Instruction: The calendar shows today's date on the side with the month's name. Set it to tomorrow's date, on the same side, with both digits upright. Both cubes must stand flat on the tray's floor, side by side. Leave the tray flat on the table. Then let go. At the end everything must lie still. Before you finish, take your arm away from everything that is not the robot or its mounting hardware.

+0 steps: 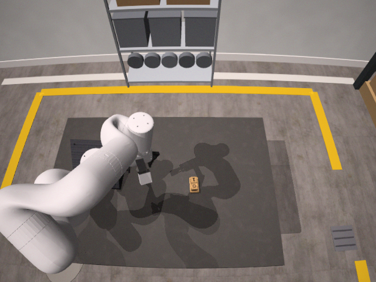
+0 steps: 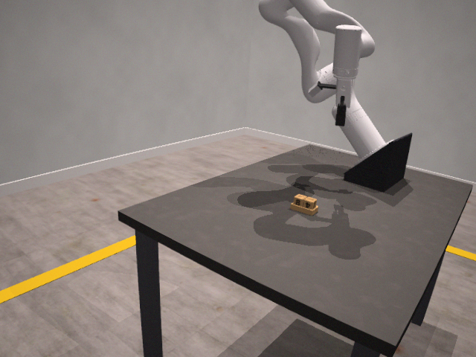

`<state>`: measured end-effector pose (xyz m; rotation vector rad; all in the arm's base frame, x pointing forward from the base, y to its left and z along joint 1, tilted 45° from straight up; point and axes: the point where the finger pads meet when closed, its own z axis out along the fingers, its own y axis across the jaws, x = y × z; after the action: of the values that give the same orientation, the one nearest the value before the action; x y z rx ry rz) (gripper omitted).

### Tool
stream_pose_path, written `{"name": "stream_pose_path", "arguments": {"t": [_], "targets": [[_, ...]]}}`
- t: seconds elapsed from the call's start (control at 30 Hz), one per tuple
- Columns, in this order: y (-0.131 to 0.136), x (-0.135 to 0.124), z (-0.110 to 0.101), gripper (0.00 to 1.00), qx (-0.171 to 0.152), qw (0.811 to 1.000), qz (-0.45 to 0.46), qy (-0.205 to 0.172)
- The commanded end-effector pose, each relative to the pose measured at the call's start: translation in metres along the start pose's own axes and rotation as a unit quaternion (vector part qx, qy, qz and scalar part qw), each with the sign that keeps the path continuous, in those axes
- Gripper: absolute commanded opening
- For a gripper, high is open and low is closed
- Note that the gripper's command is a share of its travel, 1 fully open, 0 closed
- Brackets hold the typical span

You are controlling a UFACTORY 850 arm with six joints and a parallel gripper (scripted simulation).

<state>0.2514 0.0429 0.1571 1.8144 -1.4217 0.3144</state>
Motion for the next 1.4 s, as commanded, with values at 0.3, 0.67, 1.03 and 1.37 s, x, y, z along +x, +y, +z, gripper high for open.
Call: {"name": "stream_pose_path", "arguments": {"t": [0.3,0.67,1.03,1.37], "targets": [[0.000,0.000,-0.001,1.00,0.001,1.000,0.000,0.000],[-0.054,0.013,0.005,1.00,0.022,0.999,0.036,0.002],[-0.164,0.046,0.034,1.00,0.064,0.992,0.109,0.003],[-0.236,0.073,0.069,1.00,0.093,0.983,0.158,0.000]]}}
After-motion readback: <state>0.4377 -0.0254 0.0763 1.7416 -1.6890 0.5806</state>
